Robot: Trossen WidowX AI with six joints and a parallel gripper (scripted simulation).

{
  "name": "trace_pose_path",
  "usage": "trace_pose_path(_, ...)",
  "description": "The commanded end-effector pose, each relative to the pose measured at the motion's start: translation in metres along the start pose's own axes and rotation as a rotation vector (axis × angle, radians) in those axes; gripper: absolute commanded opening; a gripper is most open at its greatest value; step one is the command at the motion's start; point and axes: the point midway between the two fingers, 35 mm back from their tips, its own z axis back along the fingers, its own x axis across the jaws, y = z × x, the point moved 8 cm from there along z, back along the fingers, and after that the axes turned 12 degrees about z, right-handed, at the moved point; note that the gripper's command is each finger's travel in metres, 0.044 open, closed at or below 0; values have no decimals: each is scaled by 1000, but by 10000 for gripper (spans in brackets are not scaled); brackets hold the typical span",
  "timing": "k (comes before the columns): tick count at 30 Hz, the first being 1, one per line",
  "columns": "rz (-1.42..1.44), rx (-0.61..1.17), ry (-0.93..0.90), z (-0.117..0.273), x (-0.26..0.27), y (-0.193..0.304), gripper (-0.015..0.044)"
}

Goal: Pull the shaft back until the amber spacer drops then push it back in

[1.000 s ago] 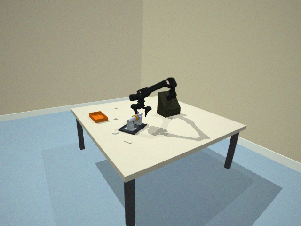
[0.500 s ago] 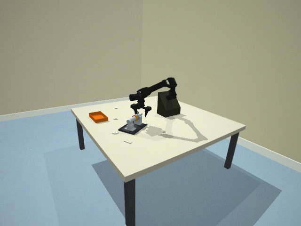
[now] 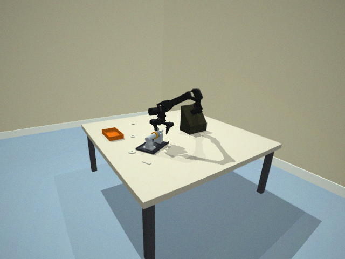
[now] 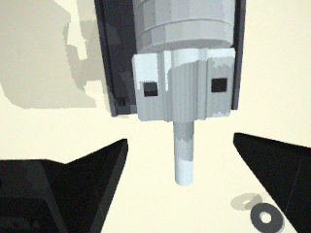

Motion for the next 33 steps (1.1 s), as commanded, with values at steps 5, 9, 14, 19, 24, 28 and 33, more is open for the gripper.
trace_pose_path(5,-5,-3,-4,-7,0,0,440)
trace_pose_path(9,-5,-4,-4,-13,0,0,440)
trace_pose_path(14,-5,-4,-4,-18,0,0,440)
trace_pose_path(19,-5,-4,-4,-18,0,0,440)
trace_pose_path(24,1,0,-1,-18,1,0,361)
trace_pose_path(28,1,0,-1,-18,1,0,256)
trace_pose_path(33,1,0,-1,-18,1,0,125)
